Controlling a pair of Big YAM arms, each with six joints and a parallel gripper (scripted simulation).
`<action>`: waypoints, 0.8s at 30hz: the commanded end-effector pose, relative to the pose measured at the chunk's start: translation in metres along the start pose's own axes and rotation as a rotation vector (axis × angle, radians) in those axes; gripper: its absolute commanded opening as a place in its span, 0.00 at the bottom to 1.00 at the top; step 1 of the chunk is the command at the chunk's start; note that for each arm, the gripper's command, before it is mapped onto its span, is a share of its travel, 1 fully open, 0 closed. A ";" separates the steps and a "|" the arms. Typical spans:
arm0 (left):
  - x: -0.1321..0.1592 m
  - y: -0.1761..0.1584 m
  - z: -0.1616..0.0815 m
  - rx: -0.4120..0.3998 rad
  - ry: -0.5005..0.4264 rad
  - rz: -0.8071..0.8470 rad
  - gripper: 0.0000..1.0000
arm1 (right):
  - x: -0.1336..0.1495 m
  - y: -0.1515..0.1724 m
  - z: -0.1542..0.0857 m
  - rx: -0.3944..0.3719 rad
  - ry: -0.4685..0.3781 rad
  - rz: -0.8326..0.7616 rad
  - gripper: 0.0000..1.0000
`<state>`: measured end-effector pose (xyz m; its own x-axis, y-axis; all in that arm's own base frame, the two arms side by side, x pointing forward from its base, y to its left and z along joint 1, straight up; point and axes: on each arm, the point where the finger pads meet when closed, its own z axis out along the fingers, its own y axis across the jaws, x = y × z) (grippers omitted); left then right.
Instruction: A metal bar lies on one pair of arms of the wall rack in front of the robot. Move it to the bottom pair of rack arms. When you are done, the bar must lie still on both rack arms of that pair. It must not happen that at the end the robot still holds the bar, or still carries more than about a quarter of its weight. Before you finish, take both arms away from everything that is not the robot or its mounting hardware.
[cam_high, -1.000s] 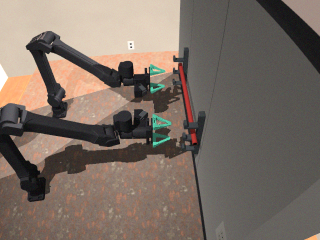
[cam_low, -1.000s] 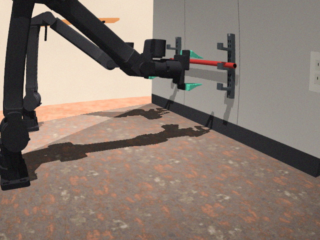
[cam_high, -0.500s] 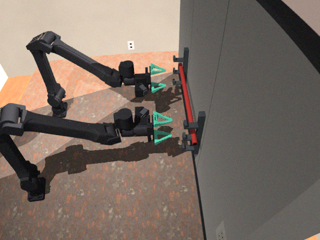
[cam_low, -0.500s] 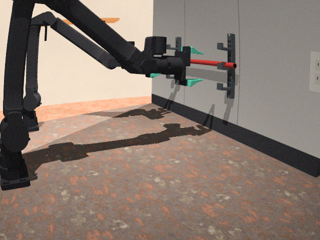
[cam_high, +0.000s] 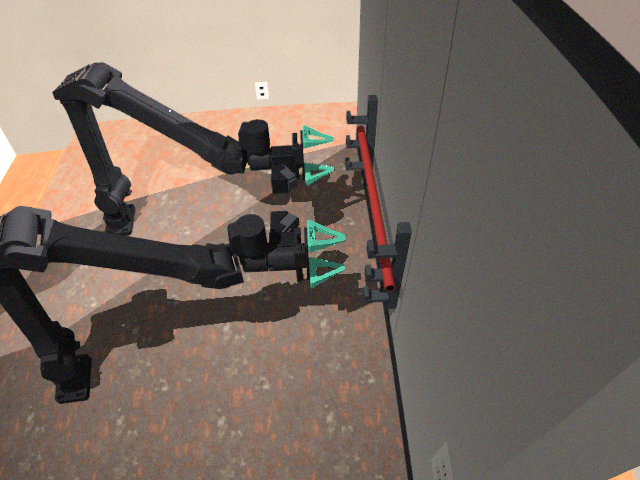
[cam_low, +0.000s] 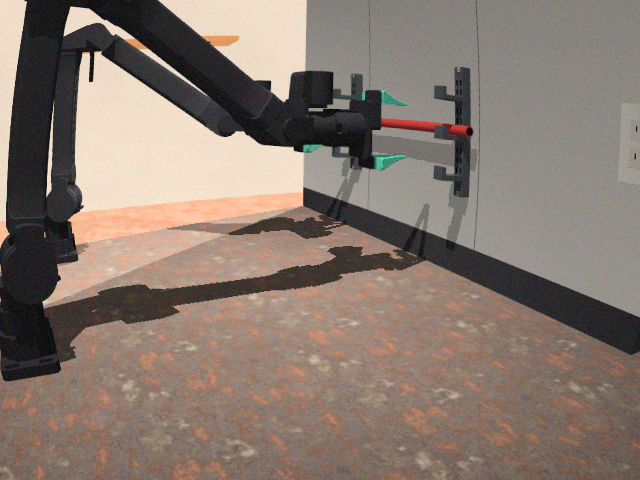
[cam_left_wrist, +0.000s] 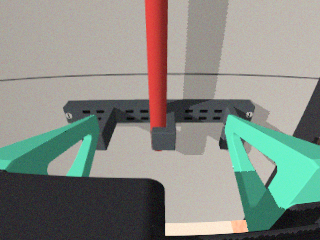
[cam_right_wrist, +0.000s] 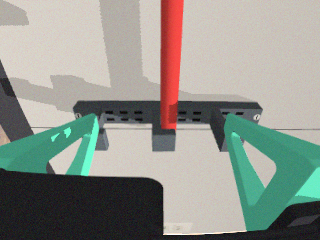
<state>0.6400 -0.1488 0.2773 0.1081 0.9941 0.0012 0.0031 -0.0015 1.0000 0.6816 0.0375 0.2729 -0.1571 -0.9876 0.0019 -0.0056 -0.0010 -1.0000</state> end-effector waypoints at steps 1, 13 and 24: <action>-0.013 0.031 0.019 -0.071 -0.013 -0.004 1.00 | -0.010 -0.040 0.013 0.083 -0.008 0.019 1.00; -0.014 0.033 0.020 -0.072 -0.014 -0.004 1.00 | -0.011 -0.044 0.014 0.084 -0.009 0.019 1.00; -0.014 0.034 0.020 -0.071 -0.013 -0.004 1.00 | -0.011 -0.046 0.014 0.083 -0.008 0.019 1.00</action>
<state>0.6423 -0.1508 0.2821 0.1099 0.9939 -0.0002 -0.0056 0.0008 1.0000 0.6845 0.0390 0.2805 -0.1554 -0.9879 -0.0019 0.0080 0.0007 -1.0000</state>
